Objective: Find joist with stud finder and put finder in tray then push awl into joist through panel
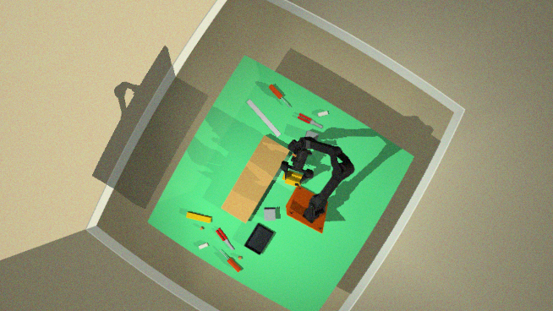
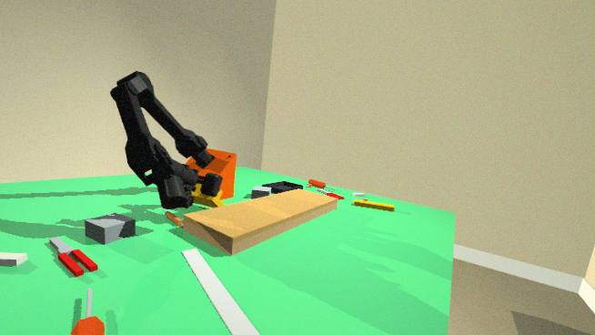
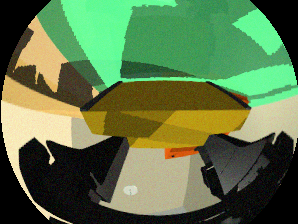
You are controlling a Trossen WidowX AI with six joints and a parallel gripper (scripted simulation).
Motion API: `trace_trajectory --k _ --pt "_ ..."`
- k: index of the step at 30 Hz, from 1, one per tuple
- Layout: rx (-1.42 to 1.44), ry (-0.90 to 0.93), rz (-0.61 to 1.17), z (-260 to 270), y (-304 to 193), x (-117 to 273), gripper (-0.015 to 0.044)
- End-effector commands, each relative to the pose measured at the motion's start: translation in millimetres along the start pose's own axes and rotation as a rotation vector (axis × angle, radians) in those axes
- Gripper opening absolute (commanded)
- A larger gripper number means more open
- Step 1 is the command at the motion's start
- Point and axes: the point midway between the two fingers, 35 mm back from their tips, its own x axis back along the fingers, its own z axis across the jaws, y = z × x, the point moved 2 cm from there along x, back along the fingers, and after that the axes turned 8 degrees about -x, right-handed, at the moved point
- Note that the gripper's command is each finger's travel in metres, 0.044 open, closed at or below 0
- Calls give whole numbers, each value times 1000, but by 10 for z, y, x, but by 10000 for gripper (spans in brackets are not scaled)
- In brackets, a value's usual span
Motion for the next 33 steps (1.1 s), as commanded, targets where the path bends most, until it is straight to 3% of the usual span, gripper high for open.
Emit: trace_trajectory --k 1,14,33 --pt "6 -2 0 -2 19 -14 26" --pt "6 -2 0 -2 19 -14 368" --pt "0 0 -1 12 96 11 378"
